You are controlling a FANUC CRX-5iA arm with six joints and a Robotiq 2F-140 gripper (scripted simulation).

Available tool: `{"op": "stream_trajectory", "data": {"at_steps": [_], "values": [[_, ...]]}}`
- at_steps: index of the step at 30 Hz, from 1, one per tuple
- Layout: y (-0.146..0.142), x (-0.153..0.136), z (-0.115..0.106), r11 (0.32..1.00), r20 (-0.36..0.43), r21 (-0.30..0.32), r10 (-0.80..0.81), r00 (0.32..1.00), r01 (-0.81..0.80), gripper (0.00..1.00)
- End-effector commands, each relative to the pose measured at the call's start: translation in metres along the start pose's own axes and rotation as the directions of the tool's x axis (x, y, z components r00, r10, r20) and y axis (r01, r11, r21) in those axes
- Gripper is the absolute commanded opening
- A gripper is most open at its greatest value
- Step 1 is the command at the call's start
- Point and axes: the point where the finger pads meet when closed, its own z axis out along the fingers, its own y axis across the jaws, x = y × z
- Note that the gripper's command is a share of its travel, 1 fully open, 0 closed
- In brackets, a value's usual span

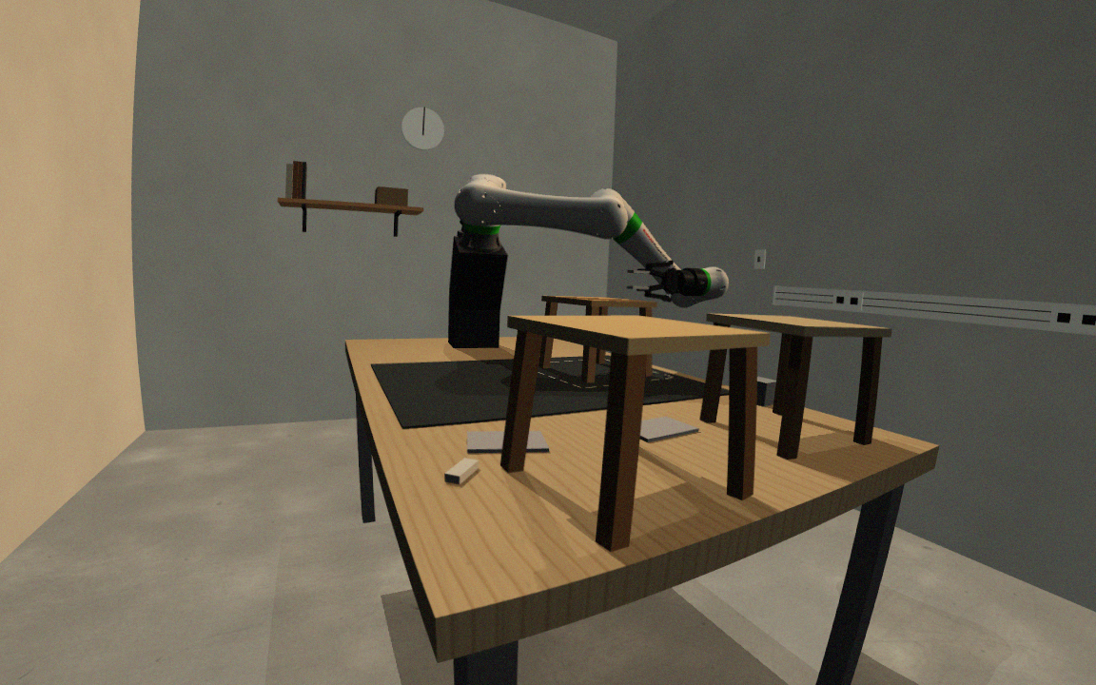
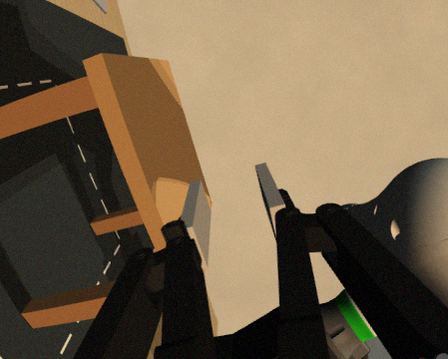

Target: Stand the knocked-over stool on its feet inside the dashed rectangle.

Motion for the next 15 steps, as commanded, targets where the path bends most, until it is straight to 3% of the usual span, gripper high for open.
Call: {"op": "stream_trajectory", "data": {"at_steps": [1,15], "values": [[0.0154,0.0002,-0.0008,1.0,-0.004,0.005,0.002,1.0,-0.002,0.33],[0.0196,0.0002,-0.0009,1.0,-0.004,0.005,0.002,1.0,-0.002,0.33]]}}
